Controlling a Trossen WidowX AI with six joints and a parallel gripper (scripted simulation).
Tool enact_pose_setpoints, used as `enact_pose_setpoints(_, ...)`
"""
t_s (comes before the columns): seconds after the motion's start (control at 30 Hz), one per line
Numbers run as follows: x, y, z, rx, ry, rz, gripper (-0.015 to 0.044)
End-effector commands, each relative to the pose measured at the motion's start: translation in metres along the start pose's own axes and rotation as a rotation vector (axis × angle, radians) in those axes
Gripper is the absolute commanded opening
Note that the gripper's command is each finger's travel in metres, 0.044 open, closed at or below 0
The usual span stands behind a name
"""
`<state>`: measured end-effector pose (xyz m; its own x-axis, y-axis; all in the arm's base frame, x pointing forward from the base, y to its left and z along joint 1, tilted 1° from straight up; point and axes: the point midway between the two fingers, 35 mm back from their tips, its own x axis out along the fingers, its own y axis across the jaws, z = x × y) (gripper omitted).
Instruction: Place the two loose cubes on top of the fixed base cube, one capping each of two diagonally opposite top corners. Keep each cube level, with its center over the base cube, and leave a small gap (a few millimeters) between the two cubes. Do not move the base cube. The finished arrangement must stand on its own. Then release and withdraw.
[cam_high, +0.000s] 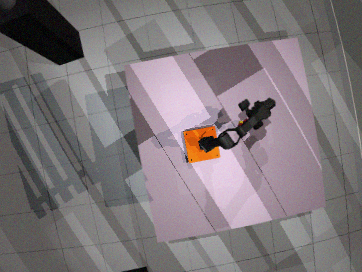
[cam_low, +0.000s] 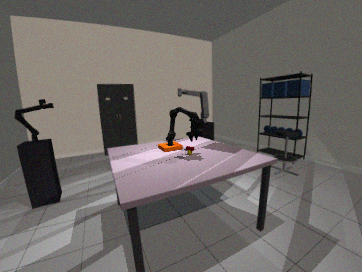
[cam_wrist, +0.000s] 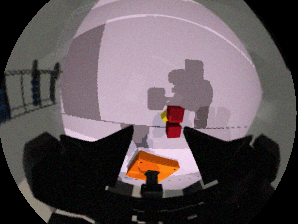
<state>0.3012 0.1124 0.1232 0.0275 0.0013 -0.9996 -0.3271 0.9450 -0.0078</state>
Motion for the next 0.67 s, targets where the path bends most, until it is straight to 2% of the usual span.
enact_pose_setpoints(0.0, 0.0, 0.057, -0.012, -0.012, 0.005, 0.003, 0.04)
enact_pose_setpoints(0.1, 0.0, 0.079, -0.019, -0.012, 0.006, 0.005, 0.04)
enact_pose_setpoints(0.63, 0.0, 0.079, -0.019, -0.012, 0.006, 0.005, 0.04)
